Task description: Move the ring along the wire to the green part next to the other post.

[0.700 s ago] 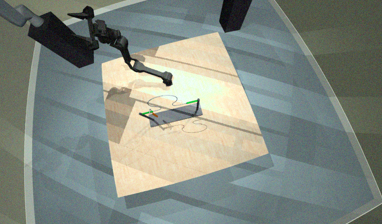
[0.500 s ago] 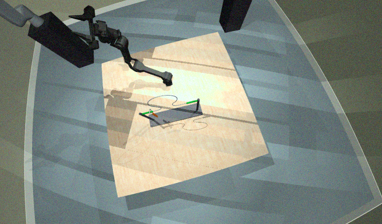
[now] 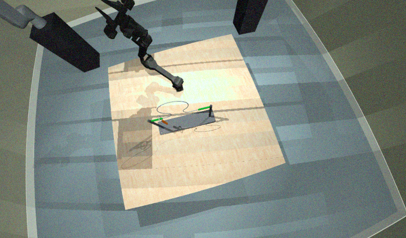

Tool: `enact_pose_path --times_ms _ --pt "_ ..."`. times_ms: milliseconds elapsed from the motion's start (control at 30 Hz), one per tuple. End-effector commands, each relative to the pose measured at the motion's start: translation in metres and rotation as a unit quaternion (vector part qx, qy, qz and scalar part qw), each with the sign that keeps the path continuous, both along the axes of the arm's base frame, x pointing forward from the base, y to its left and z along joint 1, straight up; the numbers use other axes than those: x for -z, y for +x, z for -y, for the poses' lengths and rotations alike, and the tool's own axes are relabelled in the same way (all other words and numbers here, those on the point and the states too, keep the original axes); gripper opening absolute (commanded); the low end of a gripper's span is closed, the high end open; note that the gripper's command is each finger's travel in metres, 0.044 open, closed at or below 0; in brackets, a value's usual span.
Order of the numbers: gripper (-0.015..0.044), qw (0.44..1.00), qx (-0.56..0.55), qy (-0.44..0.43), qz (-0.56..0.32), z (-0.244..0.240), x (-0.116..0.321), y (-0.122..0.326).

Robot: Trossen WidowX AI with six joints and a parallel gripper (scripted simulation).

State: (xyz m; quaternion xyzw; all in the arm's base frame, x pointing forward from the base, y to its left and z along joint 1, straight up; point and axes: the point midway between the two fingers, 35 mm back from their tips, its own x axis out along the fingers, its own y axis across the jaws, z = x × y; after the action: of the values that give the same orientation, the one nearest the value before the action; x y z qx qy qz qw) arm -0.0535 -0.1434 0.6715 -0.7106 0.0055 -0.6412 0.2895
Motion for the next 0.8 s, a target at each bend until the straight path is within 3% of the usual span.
enact_pose_path --times_ms 0,367,767 --pt "0.0160 0.995 0.085 -0.049 -0.022 -0.035 -0.005 0.012" --pt "0.0160 0.904 0.372 -0.184 -0.103 -0.118 -0.004 0.071" --pt "0.0160 0.696 0.621 -0.304 -0.192 -0.146 0.023 0.172"
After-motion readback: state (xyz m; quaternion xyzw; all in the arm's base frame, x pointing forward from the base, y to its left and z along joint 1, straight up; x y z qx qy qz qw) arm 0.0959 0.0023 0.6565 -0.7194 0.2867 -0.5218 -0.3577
